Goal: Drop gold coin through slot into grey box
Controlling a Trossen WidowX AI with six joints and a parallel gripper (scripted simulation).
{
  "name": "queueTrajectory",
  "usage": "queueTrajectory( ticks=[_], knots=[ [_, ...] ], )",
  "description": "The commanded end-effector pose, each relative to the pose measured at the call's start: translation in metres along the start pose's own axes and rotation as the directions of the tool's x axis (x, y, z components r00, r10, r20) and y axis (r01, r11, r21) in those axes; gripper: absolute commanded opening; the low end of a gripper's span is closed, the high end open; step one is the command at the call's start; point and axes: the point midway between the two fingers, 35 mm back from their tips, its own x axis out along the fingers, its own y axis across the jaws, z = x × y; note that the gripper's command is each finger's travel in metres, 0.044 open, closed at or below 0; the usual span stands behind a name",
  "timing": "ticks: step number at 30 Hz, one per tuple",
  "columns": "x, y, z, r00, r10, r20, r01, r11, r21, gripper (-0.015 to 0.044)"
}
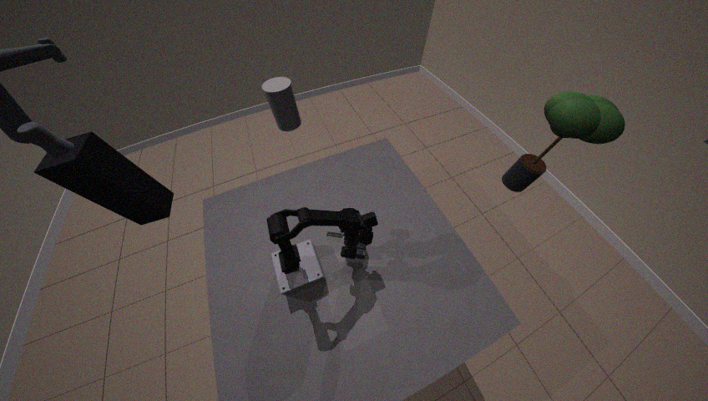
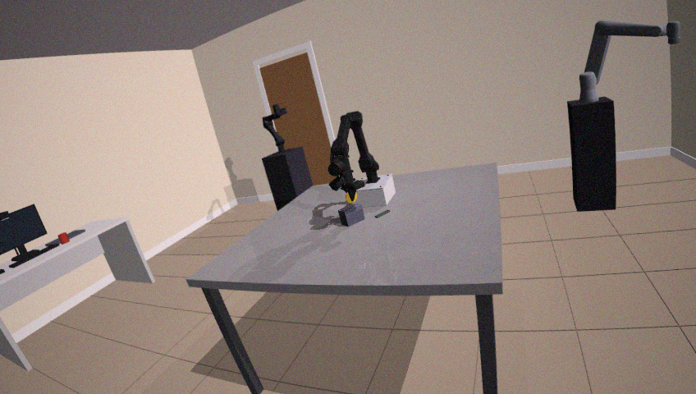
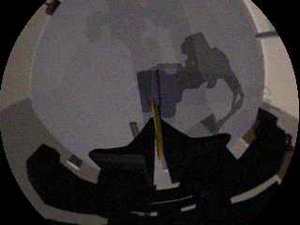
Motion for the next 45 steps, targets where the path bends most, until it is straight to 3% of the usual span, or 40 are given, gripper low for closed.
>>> queueTrajectory(
  ticks=[1, 45],
  knots=[
    [-0.0013, -0.0055, 0.0091, 1.0, 0.004, 0.003, -0.004, 1.0, -0.003, 0.0],
    [-0.0005, -0.0117, 0.0155, 1.0, -0.001, 0.003, 0.001, 1.0, 0.002, 0.0005]
  ],
)
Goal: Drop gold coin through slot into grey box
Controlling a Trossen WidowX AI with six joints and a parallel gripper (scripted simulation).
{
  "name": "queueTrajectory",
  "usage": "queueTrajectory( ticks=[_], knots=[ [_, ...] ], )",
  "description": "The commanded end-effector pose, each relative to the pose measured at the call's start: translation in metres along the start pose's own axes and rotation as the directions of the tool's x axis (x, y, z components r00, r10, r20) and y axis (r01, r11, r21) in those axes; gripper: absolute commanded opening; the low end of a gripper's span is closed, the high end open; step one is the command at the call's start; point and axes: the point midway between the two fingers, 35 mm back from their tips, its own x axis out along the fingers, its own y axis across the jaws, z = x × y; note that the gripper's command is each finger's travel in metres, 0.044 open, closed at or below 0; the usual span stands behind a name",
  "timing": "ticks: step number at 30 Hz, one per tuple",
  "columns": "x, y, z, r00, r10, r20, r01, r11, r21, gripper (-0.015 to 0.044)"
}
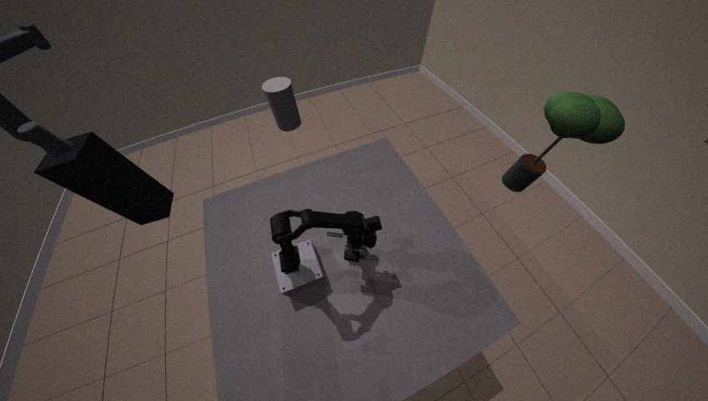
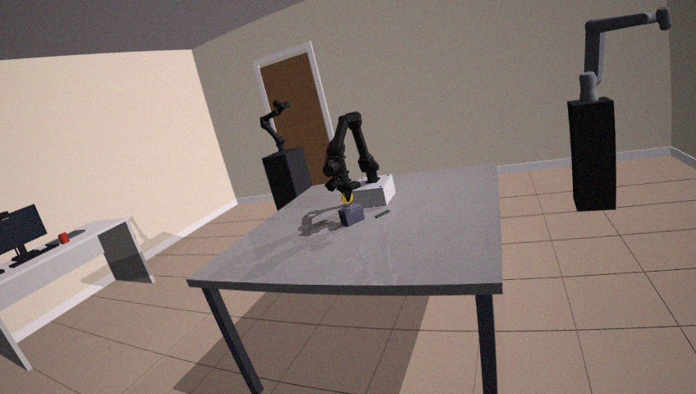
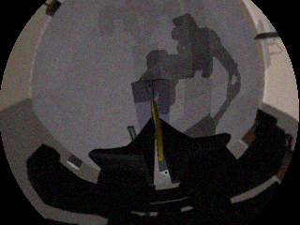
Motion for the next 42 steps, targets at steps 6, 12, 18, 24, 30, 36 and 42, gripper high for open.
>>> queueTrajectory(
  ticks=[6, 12, 18, 24, 30, 36, 42],
  knots=[
    [0.0, 0.0, 0.0, 1.0, 0.0, 0.0, 0.0, 1.0, -0.001, 0.0],
    [0.002, 0.0, 0.0, 1.0, 0.0, 0.0, 0.0, 1.0, -0.001, 0.0],
    [0.005, -0.001, -0.001, 1.0, 0.0, 0.0, 0.0, 1.0, 0.001, 0.0],
    [0.007, -0.001, -0.002, 1.0, 0.0, 0.0, 0.0, 1.0, 0.001, 0.0],
    [0.01, -0.001, -0.001, 1.0, 0.0, 0.0, 0.0, 1.0, 0.0, 0.0],
    [0.013, 0.0, 0.0, 1.0, 0.0, 0.0, 0.0, 1.0, 0.001, 0.0],
    [0.016, 0.0, 0.0, 1.0, 0.0, 0.0, 0.0, 1.0, 0.002, 0.0]
  ],
)
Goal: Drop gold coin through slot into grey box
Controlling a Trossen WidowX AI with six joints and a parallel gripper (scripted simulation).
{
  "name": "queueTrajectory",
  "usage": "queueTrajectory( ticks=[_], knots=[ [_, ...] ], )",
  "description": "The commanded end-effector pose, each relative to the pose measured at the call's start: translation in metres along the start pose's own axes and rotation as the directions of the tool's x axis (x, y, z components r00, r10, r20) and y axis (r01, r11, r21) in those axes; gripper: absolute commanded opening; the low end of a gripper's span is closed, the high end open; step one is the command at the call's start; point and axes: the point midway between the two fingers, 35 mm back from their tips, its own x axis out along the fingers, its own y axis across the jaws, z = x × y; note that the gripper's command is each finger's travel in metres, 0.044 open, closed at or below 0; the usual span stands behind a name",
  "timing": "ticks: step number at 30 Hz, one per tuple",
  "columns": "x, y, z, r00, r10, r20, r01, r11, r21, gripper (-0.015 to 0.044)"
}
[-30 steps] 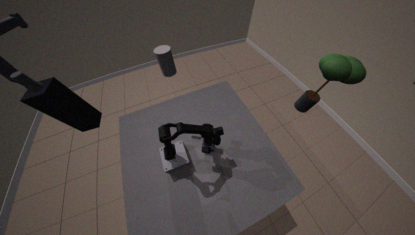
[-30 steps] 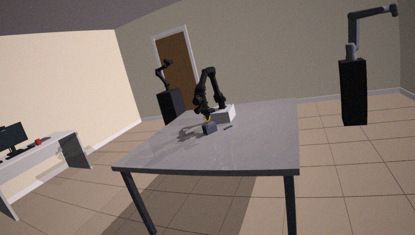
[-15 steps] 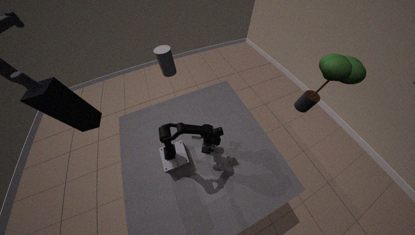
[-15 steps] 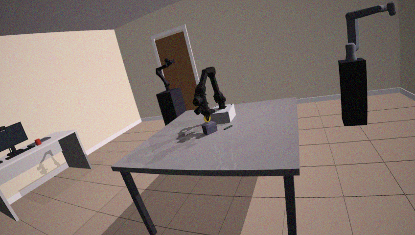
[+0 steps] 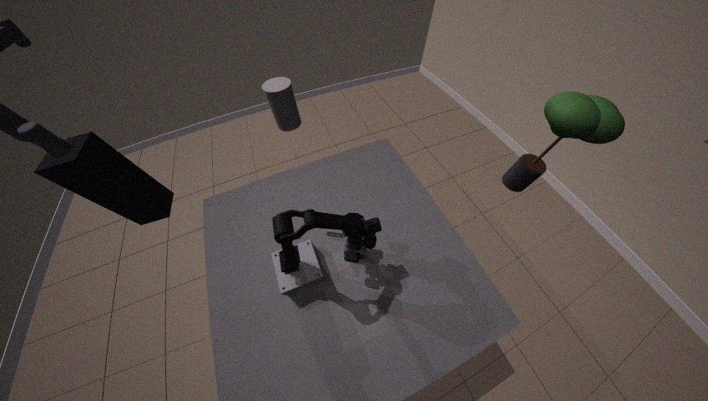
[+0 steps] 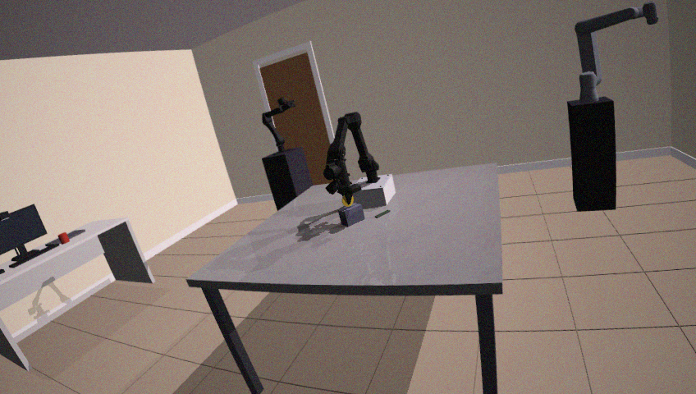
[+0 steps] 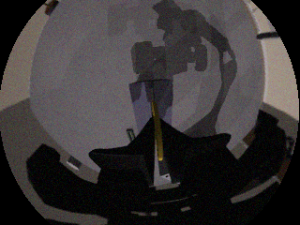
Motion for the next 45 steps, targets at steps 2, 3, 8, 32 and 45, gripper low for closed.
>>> queueTrajectory(
  ticks=[2, 3, 8, 32, 45],
  knots=[
    [0.003, 0.0, -0.001, 1.0, 0.0, 0.0, 0.0, 1.0, 0.002, 0.0],
    [0.004, -0.001, -0.001, 1.0, 0.0, 0.0, 0.0, 1.0, 0.002, 0.0],
    [0.006, -0.001, -0.002, 1.0, 0.0, 0.0, 0.0, 1.0, 0.003, 0.0],
    [-0.024, -0.001, -0.001, 1.0, 0.0, 0.0, 0.0, 1.0, 0.0, 0.0397],
    [-0.058, -0.003, -0.005, 1.0, -0.003, -0.007, 0.003, 1.0, 0.0, 0.044]
  ],
)
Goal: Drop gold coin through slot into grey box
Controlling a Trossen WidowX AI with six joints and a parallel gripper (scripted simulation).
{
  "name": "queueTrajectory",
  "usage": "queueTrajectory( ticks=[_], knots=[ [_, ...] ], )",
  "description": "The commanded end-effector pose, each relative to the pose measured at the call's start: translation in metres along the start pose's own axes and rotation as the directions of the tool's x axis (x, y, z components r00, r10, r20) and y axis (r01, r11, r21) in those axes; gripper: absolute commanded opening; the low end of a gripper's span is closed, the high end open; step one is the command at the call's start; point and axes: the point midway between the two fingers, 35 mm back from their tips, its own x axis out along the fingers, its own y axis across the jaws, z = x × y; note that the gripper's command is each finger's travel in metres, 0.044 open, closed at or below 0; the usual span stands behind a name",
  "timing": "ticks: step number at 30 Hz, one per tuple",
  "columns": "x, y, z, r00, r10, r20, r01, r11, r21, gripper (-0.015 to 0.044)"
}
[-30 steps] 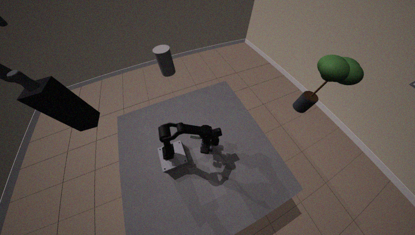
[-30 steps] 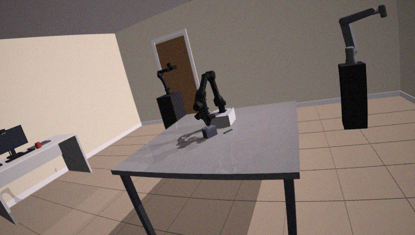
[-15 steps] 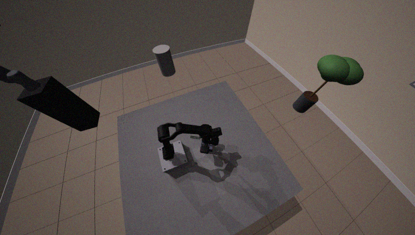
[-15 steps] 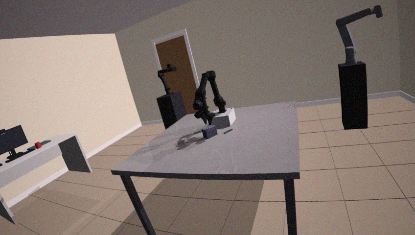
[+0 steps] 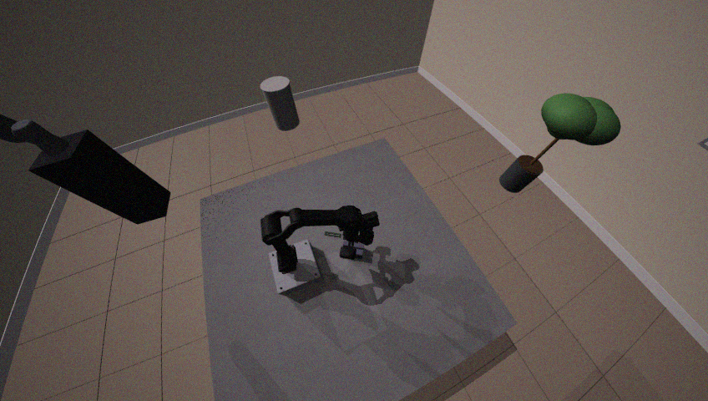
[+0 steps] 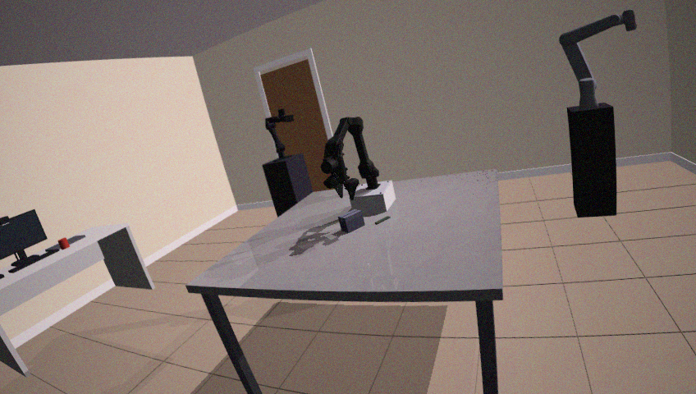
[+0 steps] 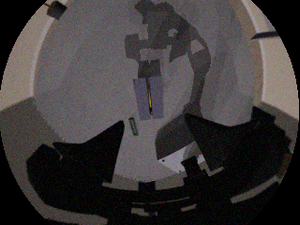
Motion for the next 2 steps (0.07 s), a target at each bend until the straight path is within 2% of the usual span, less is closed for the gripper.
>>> queueTrajectory(
  ticks=[1, 2],
  knots=[
    [-0.0015, 0.0, 0.0, 1.0, 0.001, 0.0, -0.001, 1.0, -0.001, 0.044],
    [-0.0015, 0.0, 0.0, 1.0, 0.001, 0.0, -0.001, 1.0, -0.001, 0.044]
  ],
)
